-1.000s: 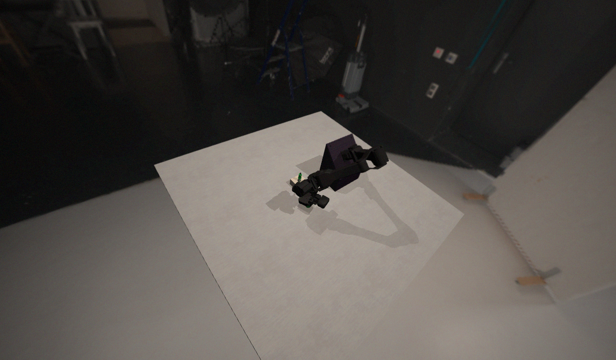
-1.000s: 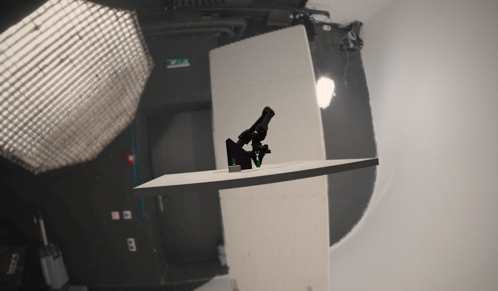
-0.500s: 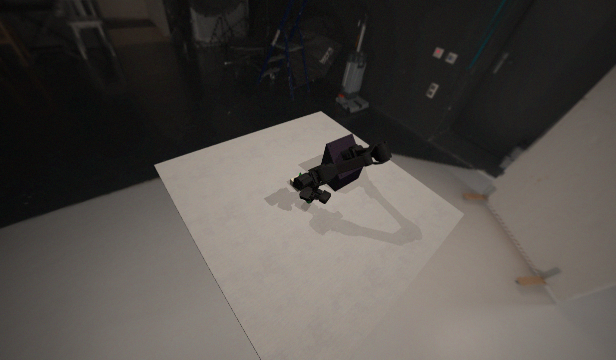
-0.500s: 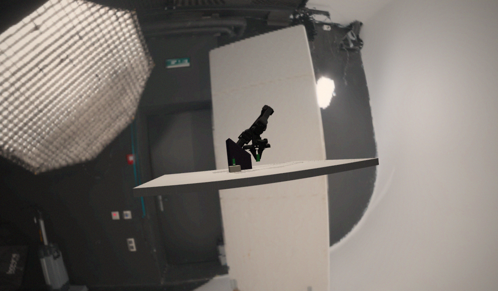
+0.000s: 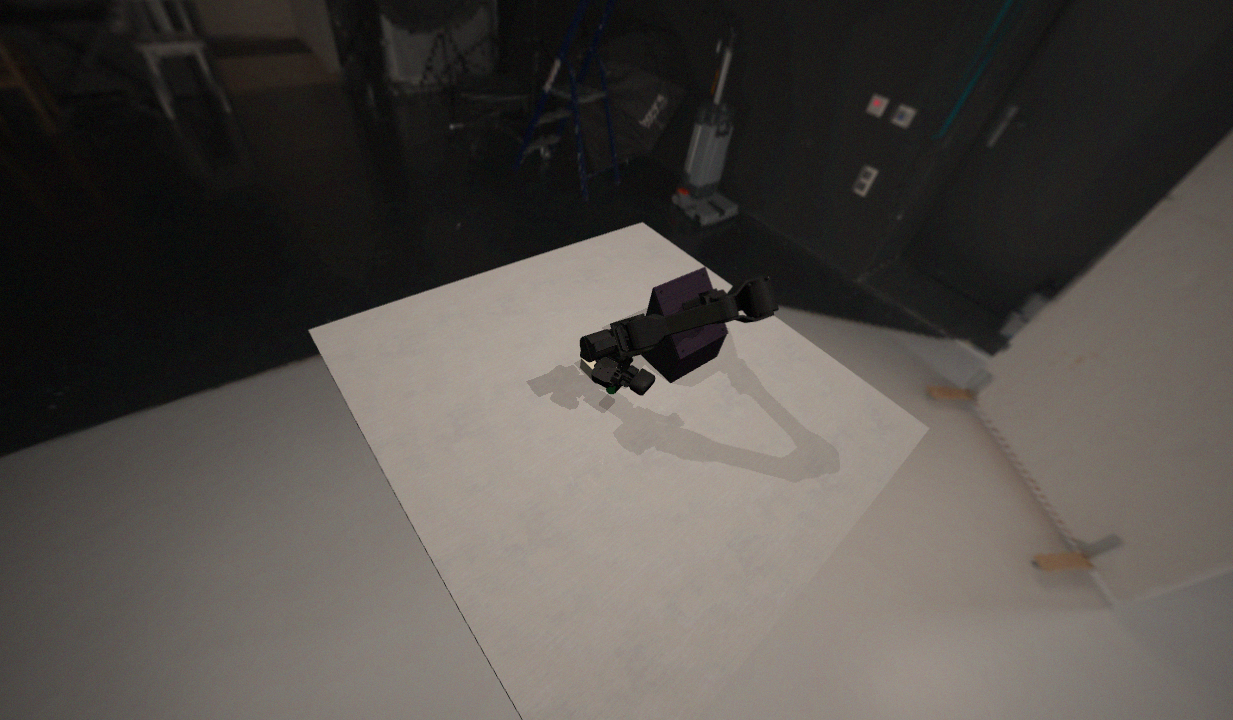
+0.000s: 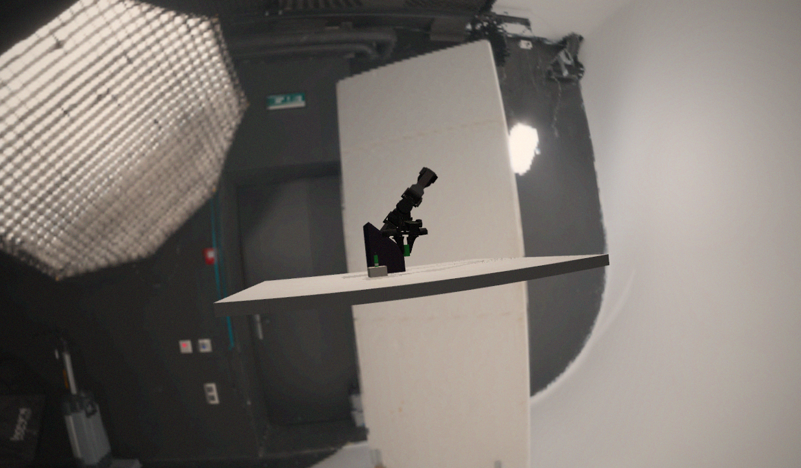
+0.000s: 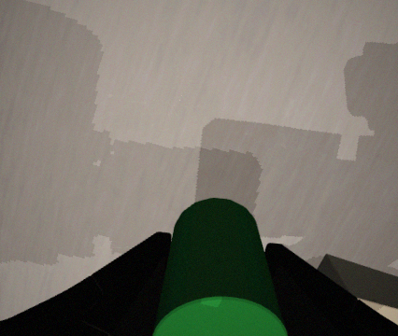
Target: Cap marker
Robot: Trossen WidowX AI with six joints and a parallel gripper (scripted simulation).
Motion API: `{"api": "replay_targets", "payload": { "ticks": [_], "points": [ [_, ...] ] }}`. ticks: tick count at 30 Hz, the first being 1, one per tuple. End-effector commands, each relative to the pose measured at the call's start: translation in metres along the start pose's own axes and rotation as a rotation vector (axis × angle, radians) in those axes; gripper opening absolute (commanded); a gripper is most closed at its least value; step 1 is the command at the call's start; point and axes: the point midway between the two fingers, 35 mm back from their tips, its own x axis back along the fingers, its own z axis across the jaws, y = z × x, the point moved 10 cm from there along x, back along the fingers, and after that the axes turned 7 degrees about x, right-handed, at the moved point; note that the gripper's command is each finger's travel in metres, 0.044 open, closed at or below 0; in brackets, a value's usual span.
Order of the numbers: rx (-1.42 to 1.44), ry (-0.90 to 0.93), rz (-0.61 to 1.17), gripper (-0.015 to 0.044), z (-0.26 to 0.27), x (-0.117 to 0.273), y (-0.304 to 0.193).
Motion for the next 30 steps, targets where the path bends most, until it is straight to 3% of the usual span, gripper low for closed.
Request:
{"api": "replay_targets", "payload": {
  "ticks": [1,30],
  "points": [
    [-0.022,-0.011,0.016,0.0,-0.013,0.003,-0.011],
    [0.034,0.003,0.015,0.0,-0.08,0.037,-0.078]
  ]
}}
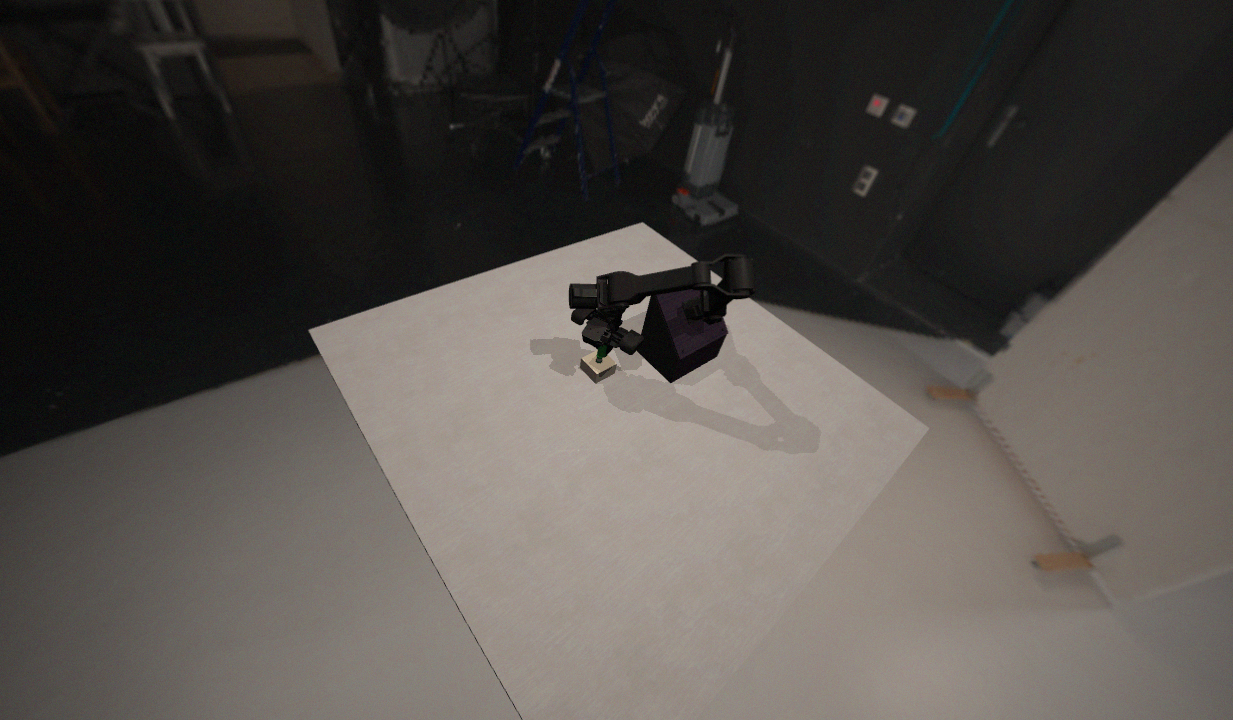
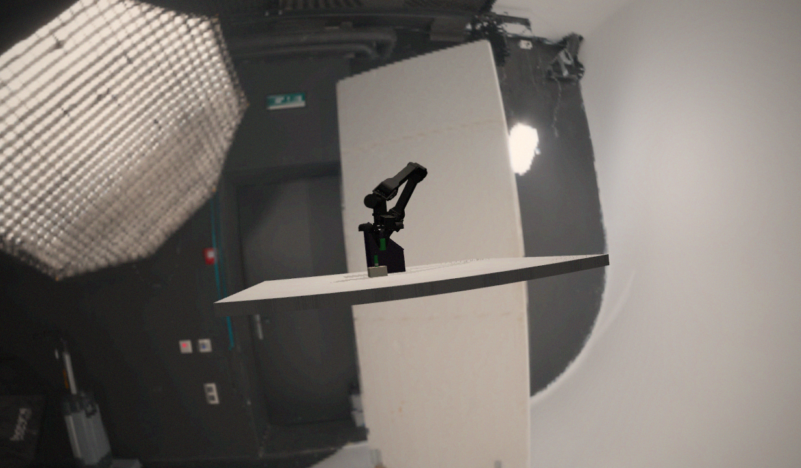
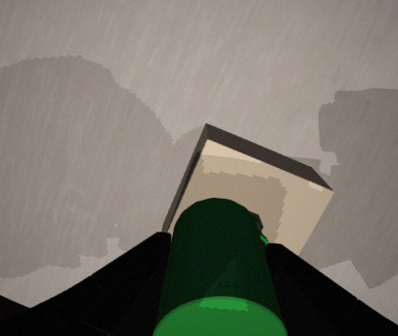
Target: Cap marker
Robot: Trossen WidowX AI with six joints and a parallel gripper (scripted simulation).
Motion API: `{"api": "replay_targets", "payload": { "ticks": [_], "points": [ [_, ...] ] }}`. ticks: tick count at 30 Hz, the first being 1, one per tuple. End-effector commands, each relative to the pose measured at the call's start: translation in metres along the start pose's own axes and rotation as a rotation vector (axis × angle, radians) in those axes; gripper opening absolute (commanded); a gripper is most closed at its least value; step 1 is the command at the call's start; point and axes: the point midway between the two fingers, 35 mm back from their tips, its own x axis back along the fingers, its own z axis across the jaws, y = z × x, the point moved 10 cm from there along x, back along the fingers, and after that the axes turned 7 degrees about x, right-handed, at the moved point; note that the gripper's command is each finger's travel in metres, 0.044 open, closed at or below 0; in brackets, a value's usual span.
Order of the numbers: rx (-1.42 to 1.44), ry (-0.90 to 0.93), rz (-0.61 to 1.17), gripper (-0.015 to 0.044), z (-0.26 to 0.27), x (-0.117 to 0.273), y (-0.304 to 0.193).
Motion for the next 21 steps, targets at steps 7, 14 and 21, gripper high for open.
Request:
{"api": "replay_targets", "payload": {
  "ticks": [7,14,21],
  "points": [
    [0.035,0.017,-0.005,0.0,-0.019,0.01,-0.028],
    [0.044,0.023,-0.009,0.0,-0.022,0.011,-0.034],
    [0.044,0.023,-0.009,0.0,-0.022,0.005,-0.034]
  ]
}}
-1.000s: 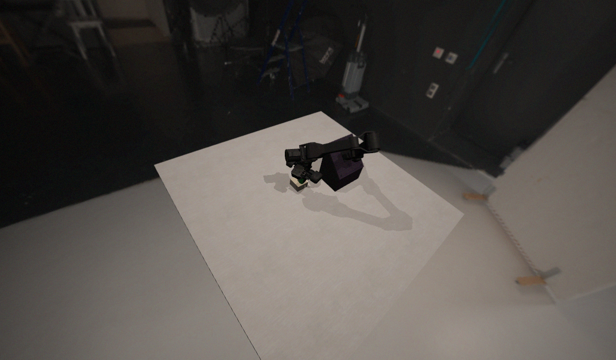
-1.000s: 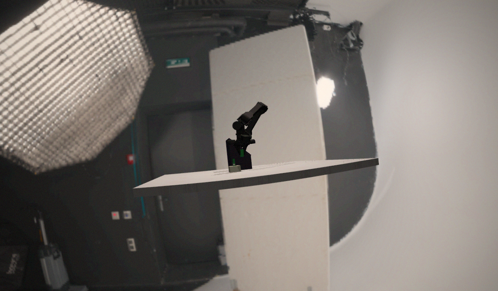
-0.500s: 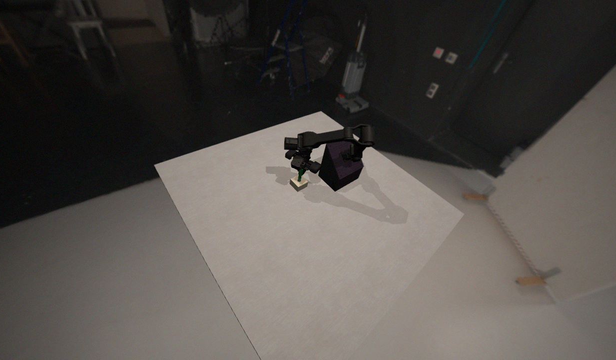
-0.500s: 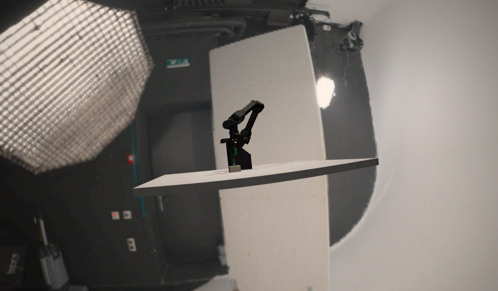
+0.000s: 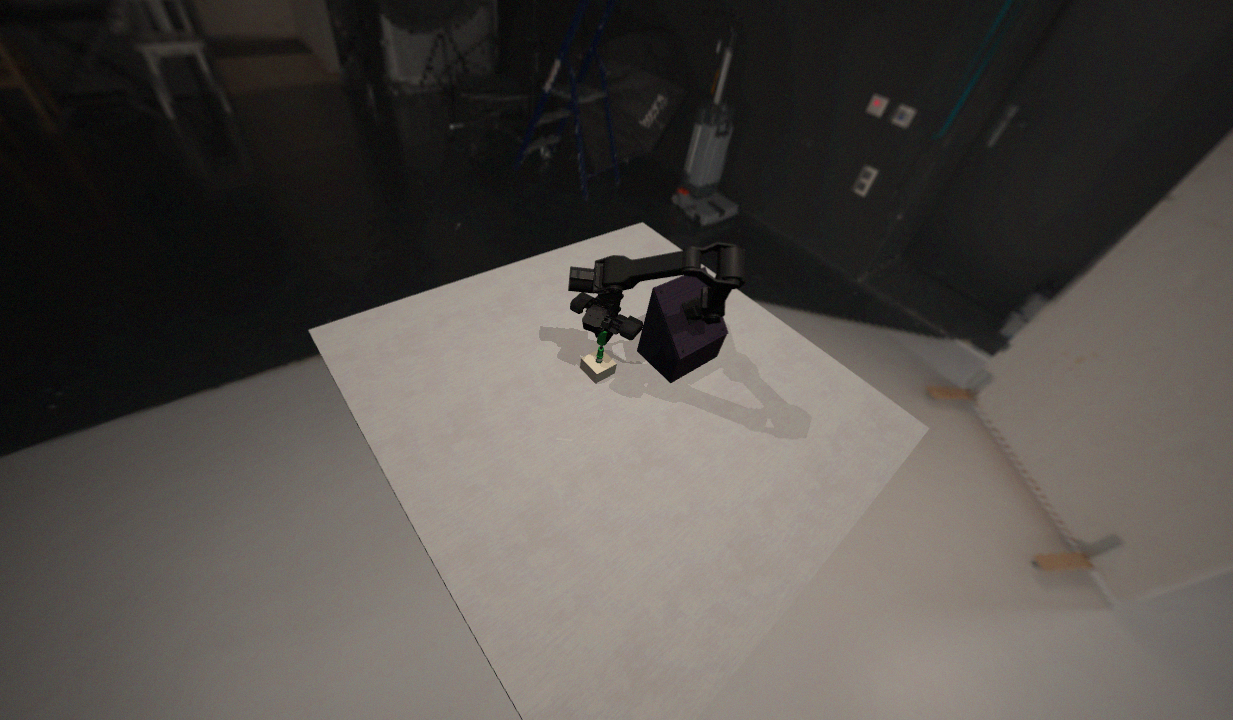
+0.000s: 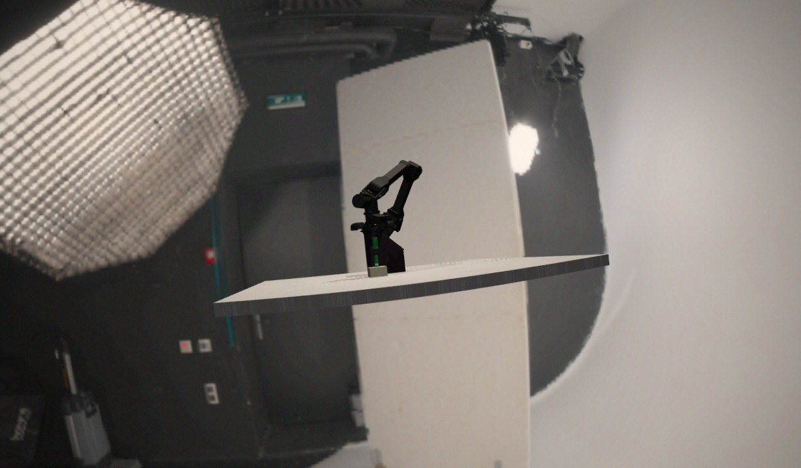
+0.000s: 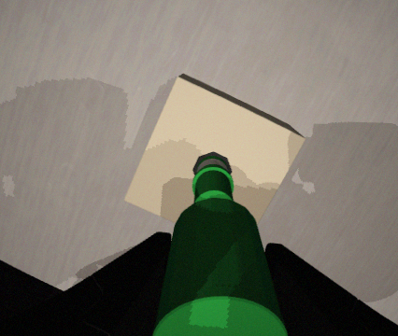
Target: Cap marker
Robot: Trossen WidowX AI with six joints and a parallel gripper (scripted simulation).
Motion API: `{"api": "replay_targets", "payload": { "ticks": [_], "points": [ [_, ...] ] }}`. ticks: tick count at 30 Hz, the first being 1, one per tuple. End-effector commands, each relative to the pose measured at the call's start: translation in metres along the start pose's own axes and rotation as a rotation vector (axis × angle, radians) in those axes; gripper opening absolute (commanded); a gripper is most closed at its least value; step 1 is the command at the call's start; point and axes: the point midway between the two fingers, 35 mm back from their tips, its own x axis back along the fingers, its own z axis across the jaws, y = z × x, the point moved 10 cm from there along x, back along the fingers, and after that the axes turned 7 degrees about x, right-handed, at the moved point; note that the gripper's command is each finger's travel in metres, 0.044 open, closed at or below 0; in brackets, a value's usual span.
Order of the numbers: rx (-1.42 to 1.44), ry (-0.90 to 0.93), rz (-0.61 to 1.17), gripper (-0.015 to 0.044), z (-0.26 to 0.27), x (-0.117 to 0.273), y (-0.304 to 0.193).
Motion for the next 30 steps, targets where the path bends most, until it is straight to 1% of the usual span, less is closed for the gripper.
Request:
{"api": "replay_targets", "payload": {
  "ticks": [1,30],
  "points": [
    [0.0,0.003,0.004,0.0,0.0,-0.005,-0.002],
    [0.001,0.004,0.003,0.0,0.0,-0.051,-0.003]
  ]
}}
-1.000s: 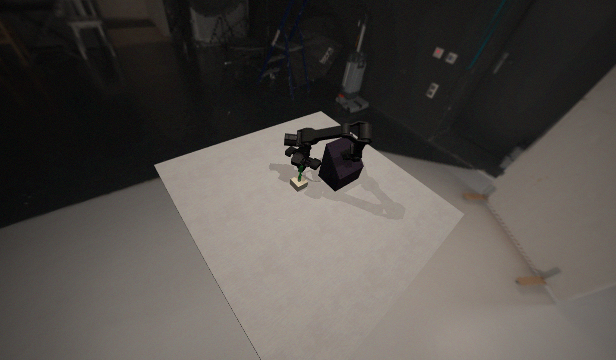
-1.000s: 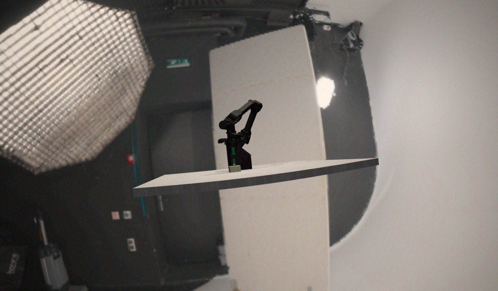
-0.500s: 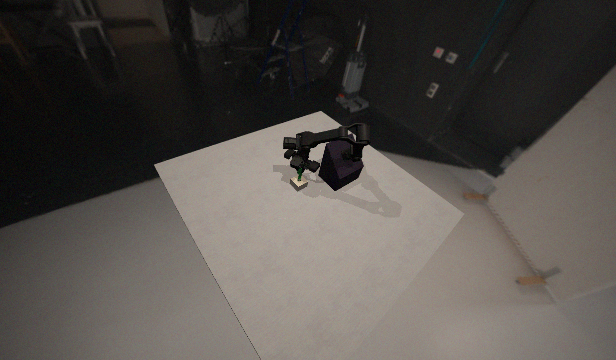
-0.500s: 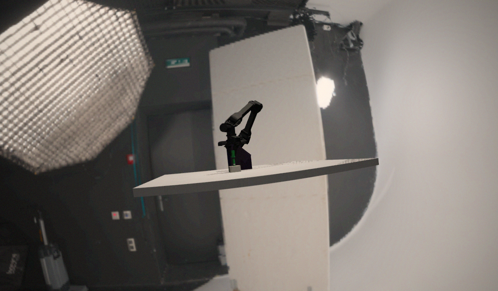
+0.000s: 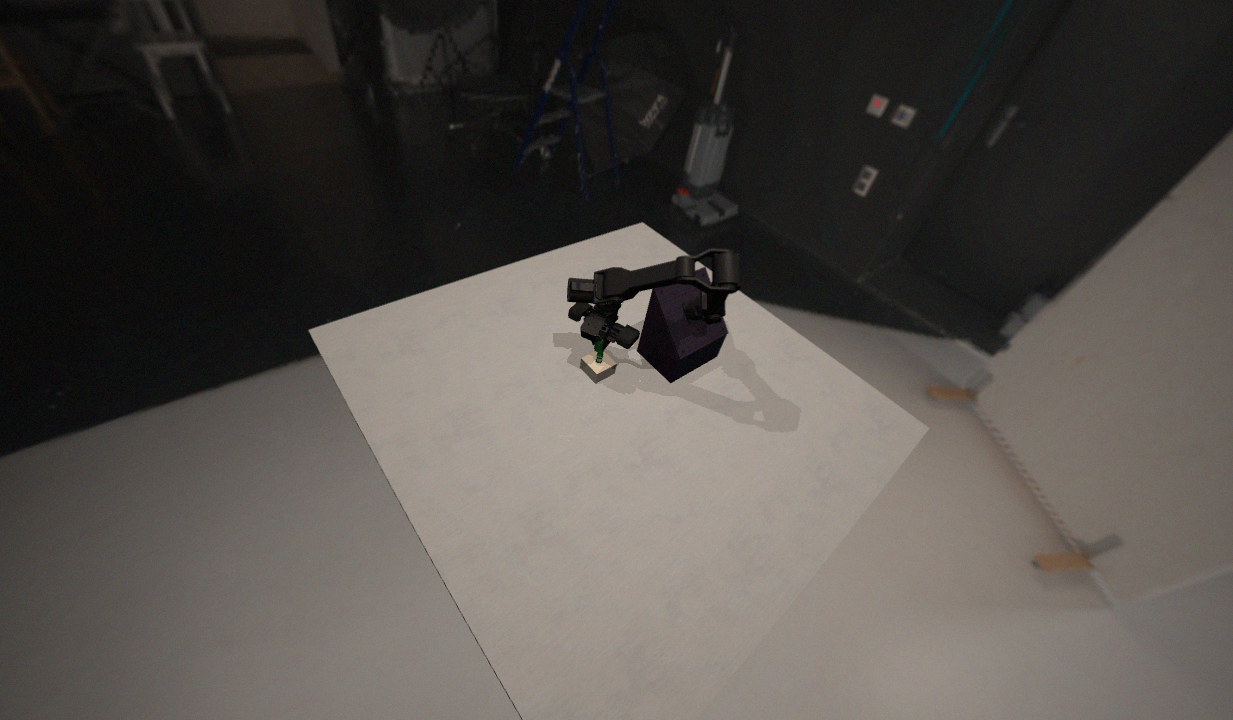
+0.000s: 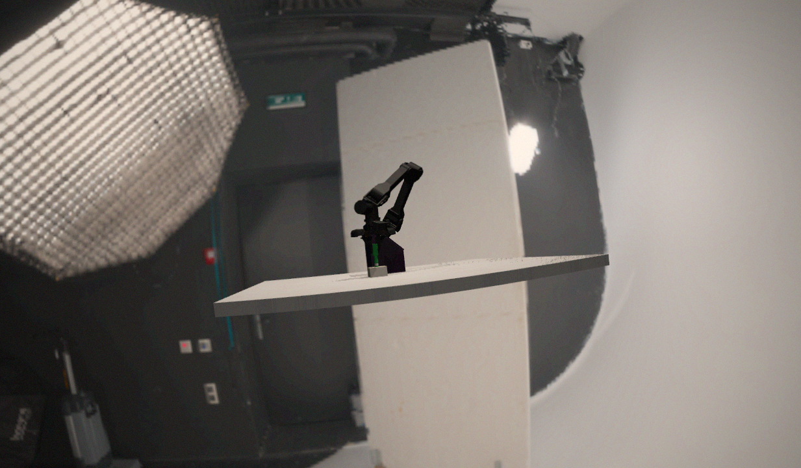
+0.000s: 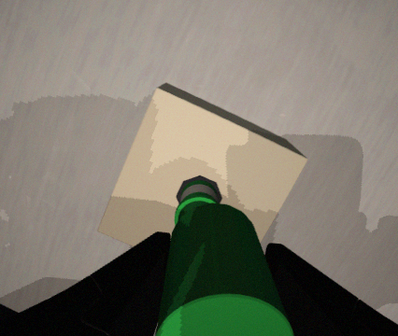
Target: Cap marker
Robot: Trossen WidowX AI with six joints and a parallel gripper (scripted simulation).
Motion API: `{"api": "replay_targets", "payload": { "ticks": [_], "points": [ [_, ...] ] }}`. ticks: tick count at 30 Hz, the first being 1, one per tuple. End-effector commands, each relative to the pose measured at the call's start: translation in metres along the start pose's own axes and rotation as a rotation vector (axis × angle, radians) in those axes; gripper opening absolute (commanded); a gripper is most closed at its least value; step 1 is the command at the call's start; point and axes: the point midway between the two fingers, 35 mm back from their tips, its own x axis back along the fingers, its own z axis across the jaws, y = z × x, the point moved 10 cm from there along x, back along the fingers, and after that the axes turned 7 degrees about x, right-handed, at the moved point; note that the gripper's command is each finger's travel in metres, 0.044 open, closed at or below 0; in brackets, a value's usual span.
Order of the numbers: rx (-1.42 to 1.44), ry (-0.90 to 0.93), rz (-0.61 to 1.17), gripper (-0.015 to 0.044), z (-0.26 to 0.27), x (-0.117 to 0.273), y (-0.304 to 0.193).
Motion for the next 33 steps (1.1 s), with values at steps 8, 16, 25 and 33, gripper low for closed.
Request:
{"api": "replay_targets", "payload": {
  "ticks": [8,16,25,33],
  "points": [
    [0.008,0.021,0.013,0.0,0.003,-0.031,-0.002],
    [0.008,0.022,0.012,0.0,0.003,-0.042,0.0],
    [0.008,0.022,0.012,0.0,0.003,-0.055,0.003],
    [0.008,0.023,0.011,0.0,0.004,-0.065,0.004]
  ]
}}
